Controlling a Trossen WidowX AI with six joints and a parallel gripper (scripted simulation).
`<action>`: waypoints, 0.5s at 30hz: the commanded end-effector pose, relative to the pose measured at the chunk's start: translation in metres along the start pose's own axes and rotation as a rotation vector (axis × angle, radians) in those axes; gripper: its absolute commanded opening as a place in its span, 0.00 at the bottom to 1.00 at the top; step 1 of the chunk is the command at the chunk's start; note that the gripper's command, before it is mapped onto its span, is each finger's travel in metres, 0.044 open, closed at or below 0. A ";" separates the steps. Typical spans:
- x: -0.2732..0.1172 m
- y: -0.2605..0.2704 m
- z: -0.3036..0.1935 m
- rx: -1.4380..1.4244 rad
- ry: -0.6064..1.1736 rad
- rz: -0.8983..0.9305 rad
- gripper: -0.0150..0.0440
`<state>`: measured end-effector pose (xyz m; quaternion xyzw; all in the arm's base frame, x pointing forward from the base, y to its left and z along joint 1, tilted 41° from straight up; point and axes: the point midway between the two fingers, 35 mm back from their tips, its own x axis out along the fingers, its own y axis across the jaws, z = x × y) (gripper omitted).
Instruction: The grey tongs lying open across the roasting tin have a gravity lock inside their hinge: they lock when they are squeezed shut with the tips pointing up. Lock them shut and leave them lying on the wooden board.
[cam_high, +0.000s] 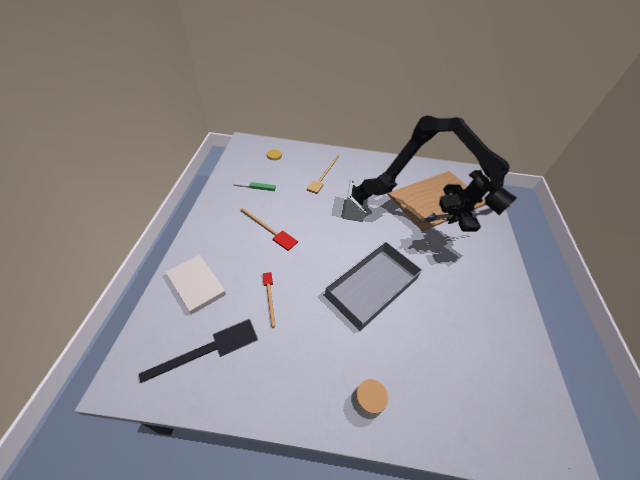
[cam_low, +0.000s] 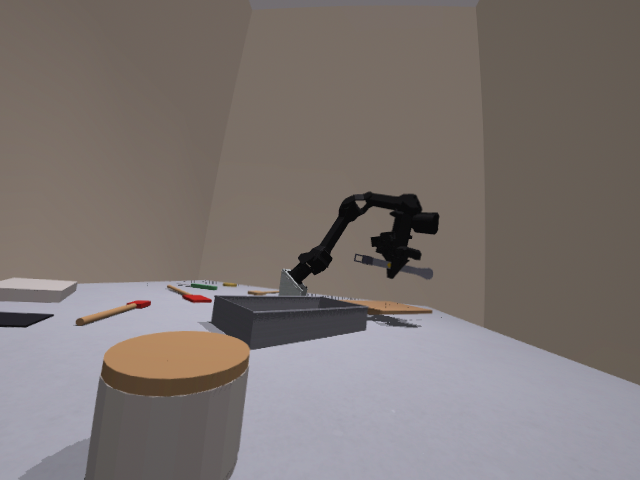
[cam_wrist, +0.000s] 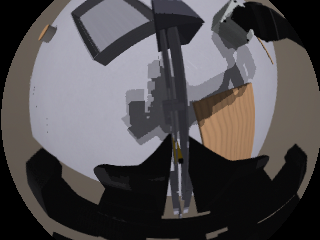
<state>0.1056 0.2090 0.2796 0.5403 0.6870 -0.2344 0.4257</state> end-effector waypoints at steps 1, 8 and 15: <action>0.002 -0.007 -0.006 -0.020 -0.021 -0.004 0.00; 0.008 -0.020 -0.016 -0.063 -0.055 -0.017 0.00; 0.013 -0.035 -0.026 -0.104 -0.086 -0.024 0.00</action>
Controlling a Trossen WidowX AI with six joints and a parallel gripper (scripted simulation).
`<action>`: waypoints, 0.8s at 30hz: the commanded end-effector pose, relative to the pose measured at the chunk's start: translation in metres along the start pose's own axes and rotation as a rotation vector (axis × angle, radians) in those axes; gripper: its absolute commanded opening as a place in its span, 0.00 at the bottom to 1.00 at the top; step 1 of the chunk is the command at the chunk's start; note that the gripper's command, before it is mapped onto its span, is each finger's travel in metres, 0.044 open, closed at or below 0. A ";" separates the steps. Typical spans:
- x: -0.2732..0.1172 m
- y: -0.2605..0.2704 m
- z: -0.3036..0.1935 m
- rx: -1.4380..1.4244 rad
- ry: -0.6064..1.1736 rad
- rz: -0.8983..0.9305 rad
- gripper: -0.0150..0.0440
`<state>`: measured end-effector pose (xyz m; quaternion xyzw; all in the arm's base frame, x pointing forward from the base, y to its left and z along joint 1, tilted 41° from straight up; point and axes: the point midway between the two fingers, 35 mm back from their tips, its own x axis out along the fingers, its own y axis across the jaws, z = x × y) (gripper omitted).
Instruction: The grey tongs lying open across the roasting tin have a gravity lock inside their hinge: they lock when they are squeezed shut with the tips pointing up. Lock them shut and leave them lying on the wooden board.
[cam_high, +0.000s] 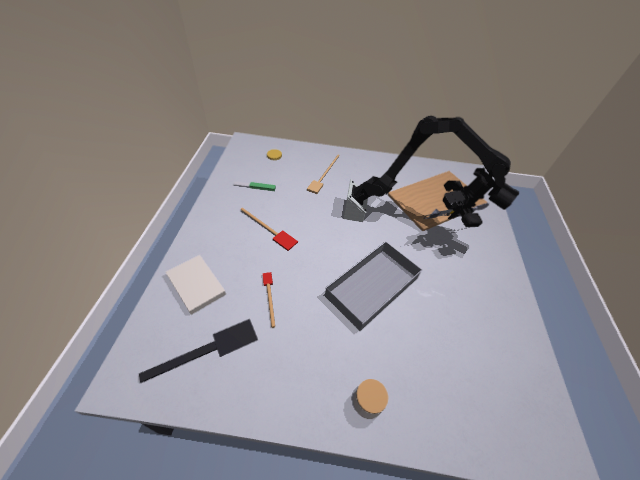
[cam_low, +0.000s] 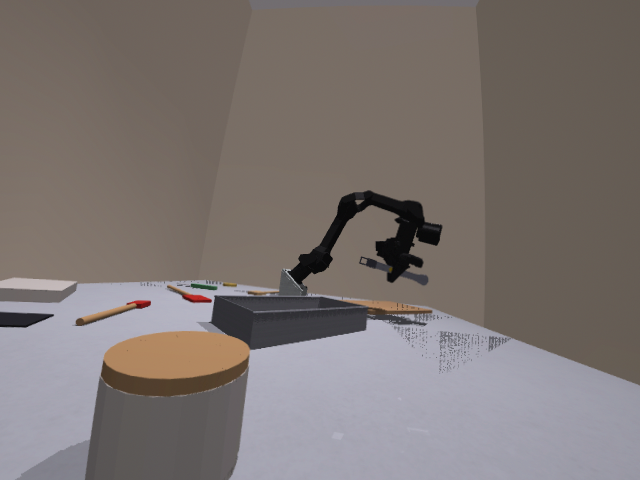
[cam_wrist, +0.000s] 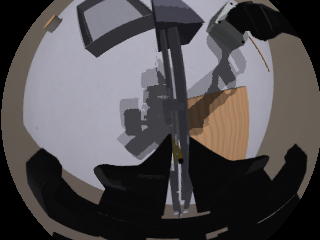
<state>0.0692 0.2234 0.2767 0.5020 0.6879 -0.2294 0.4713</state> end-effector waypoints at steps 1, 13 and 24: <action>0.002 -0.006 -0.007 -0.021 -0.015 0.003 0.00; 0.007 -0.031 -0.025 -0.098 -0.052 0.009 0.00; 0.009 -0.055 -0.040 -0.167 -0.070 0.028 0.00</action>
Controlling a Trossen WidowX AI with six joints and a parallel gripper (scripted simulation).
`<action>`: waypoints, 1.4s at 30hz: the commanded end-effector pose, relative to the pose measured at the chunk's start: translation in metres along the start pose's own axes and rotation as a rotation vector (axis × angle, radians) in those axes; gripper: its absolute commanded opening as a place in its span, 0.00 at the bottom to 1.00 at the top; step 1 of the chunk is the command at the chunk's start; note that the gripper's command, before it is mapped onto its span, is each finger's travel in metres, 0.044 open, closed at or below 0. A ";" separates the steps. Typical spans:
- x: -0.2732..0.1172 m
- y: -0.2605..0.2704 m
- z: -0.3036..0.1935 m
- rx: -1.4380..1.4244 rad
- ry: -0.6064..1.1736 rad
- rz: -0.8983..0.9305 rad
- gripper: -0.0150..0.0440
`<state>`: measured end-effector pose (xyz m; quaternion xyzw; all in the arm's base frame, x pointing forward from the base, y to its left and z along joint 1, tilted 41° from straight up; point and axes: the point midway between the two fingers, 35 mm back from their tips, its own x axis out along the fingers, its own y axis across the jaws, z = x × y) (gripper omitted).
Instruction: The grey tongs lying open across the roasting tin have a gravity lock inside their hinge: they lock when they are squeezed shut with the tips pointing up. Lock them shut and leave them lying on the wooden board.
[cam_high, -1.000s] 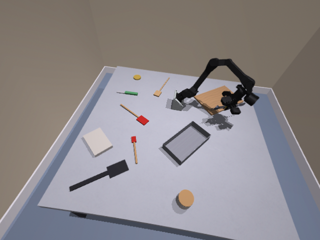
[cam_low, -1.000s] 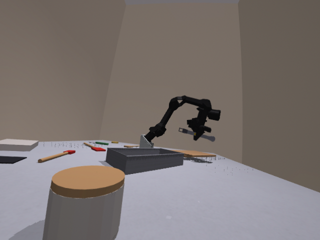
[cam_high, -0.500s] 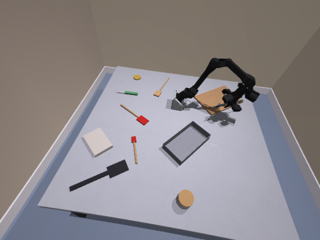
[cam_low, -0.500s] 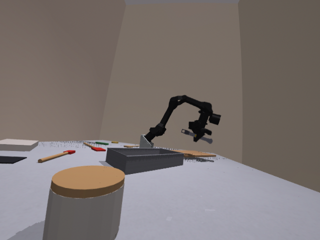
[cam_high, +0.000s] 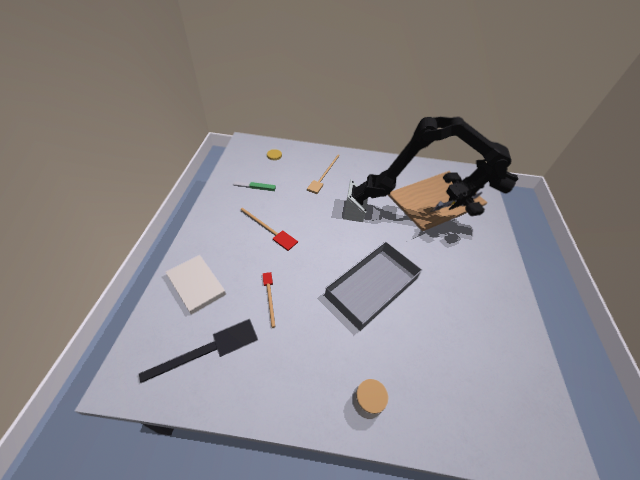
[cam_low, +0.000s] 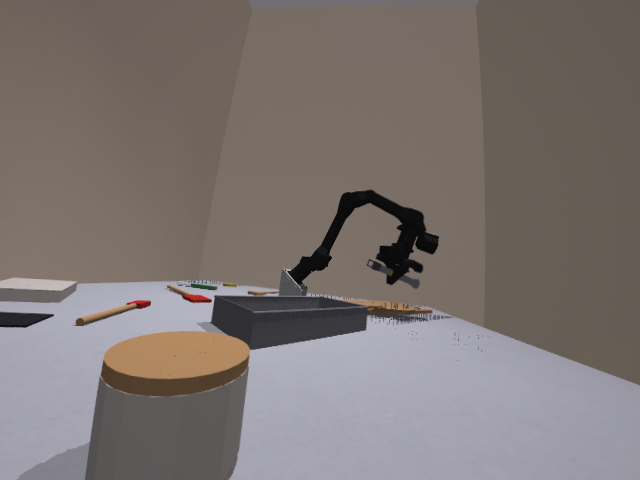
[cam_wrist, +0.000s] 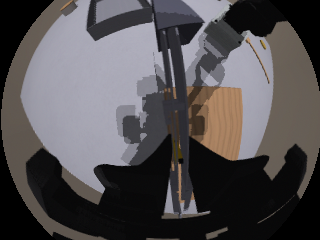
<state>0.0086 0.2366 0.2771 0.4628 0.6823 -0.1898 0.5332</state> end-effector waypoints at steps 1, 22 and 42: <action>-0.001 -0.007 -0.007 -0.021 -0.002 0.013 0.00; -0.008 -0.054 -0.039 -0.146 0.016 0.077 0.00; -0.025 -0.104 -0.062 -0.249 0.103 0.144 0.00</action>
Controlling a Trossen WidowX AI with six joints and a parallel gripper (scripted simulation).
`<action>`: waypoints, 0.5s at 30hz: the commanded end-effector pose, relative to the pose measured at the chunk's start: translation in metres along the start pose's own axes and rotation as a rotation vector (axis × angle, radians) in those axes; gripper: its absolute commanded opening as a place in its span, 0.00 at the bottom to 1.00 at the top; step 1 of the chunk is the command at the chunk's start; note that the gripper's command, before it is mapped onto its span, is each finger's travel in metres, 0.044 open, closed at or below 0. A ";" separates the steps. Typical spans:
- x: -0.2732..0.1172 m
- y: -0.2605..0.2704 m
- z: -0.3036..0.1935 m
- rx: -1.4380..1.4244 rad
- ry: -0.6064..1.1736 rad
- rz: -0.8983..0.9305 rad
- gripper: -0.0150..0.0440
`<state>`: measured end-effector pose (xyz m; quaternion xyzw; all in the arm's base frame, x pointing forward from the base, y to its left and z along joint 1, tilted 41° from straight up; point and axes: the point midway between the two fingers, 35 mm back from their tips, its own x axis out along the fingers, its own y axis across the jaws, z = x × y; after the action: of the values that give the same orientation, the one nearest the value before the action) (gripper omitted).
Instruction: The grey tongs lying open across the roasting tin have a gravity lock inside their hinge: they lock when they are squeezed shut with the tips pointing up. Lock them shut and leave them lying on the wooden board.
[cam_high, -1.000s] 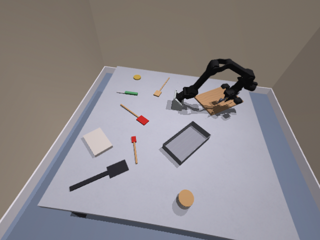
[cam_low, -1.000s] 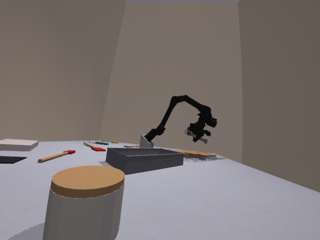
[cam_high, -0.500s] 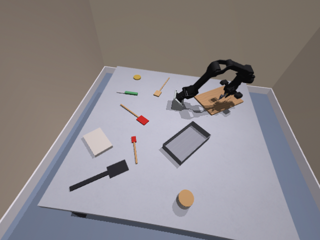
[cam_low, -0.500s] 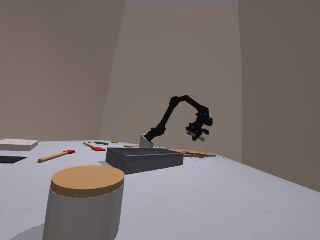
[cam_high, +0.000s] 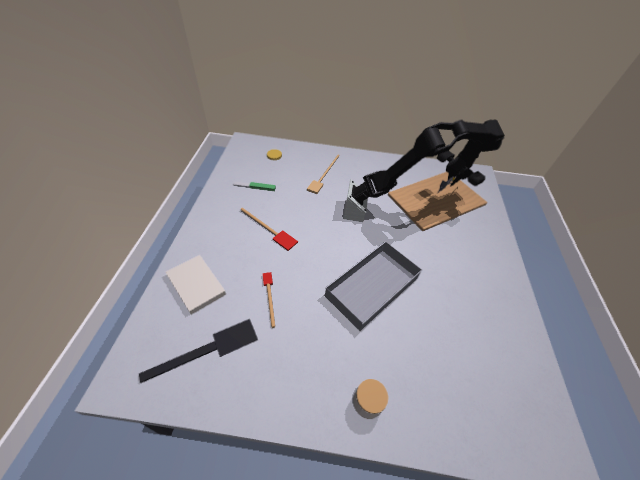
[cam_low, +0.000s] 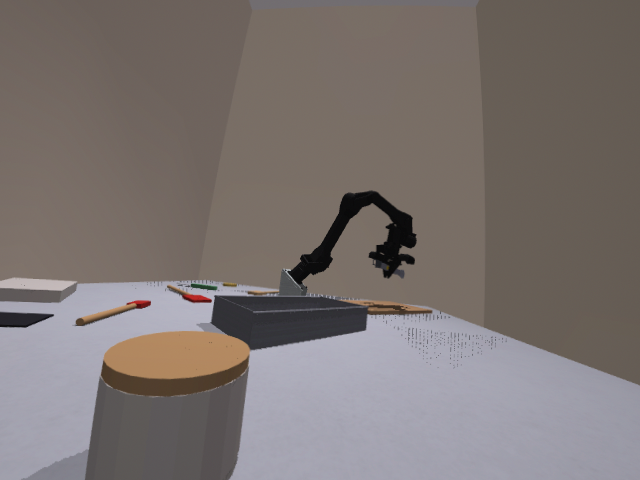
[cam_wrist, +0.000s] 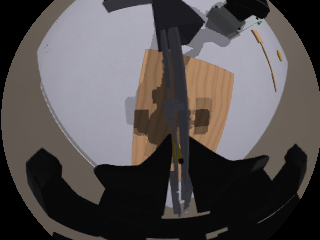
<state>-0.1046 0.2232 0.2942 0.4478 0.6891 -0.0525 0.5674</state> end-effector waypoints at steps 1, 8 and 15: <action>-0.006 -0.008 -0.007 -0.015 0.026 0.016 0.00; -0.015 -0.023 -0.017 -0.042 0.069 0.038 0.00; -0.026 -0.039 -0.026 -0.066 0.120 0.058 0.00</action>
<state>-0.1437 0.2052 0.3047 0.4491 0.7057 0.0030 0.5480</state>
